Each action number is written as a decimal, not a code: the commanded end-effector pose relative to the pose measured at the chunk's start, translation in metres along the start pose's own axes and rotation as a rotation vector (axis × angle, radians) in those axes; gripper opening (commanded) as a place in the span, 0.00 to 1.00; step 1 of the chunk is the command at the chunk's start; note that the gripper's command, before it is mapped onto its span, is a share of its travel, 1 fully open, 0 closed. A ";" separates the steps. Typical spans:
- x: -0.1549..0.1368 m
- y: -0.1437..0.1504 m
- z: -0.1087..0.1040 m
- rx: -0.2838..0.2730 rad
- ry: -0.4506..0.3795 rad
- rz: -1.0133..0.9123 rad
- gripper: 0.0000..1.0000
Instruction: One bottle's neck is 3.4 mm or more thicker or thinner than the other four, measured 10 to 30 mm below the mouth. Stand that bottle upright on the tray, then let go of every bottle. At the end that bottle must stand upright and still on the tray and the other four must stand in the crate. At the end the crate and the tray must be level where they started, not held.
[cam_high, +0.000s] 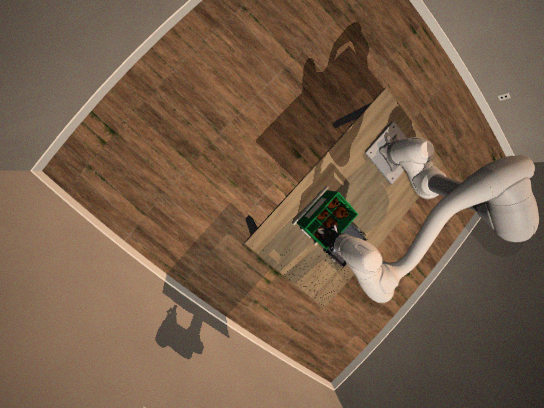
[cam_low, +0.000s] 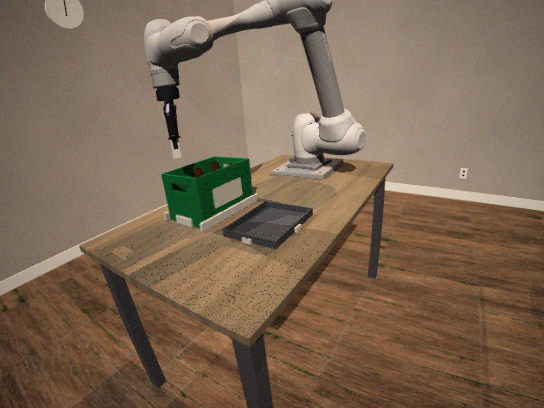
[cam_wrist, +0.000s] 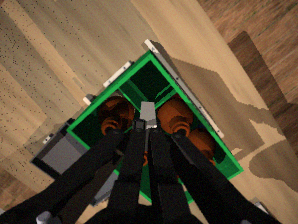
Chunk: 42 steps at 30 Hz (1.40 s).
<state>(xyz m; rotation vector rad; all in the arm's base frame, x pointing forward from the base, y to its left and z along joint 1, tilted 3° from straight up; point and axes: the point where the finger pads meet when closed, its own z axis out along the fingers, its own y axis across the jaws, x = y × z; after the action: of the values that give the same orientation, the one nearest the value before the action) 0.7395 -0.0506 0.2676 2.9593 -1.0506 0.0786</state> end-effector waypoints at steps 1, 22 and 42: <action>0.000 0.000 0.000 0.000 0.000 0.000 0.00; -0.036 -0.035 0.000 0.000 0.000 0.000 0.00; -0.065 -0.060 0.000 0.000 0.000 0.000 0.38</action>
<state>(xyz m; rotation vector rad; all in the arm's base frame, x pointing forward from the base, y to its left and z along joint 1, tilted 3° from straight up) 0.7270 0.0364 0.2655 2.9593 -1.0506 0.0787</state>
